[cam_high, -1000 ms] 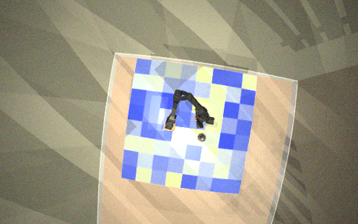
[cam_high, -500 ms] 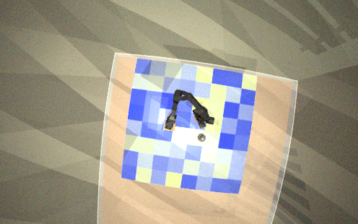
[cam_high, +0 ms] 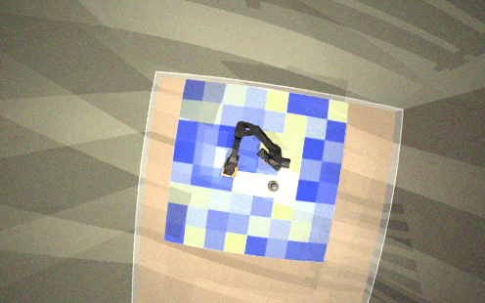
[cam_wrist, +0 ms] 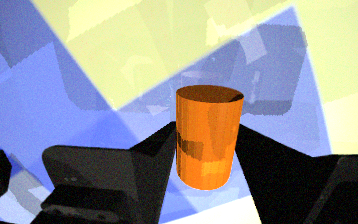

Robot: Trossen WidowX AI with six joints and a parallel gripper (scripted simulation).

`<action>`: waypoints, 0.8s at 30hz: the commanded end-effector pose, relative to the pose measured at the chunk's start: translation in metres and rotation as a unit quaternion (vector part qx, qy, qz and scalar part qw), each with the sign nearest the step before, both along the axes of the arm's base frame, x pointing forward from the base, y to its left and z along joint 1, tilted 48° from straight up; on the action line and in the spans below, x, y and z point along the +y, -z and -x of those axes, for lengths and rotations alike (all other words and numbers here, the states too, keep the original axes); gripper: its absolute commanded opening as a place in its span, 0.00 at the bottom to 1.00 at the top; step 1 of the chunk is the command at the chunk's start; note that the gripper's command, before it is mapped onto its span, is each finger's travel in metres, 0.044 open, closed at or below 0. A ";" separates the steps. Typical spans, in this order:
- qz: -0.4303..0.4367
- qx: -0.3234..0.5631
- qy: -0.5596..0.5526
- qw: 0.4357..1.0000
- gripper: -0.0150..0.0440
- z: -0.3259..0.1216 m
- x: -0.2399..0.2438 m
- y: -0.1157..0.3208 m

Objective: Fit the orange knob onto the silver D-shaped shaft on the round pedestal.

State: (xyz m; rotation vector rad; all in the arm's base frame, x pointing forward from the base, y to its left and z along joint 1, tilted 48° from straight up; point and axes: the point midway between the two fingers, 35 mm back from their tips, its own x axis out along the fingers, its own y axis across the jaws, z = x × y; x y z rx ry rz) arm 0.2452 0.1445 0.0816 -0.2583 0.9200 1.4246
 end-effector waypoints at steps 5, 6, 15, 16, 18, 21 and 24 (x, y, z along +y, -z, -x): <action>-0.004 -0.016 -0.013 1.000 0.56 0.000 0.002 0.001; -0.004 -0.016 -0.013 1.000 0.56 0.000 0.004 0.003; -0.003 -0.018 -0.015 1.000 0.65 0.001 0.009 0.007; -0.003 -0.018 -0.015 1.000 0.69 0.001 0.009 0.007; -0.003 -0.018 -0.015 1.000 0.69 0.001 0.009 0.007; -0.003 -0.018 -0.015 1.000 0.69 0.001 0.009 0.007; -0.003 -0.018 -0.015 1.000 0.69 0.001 0.009 0.007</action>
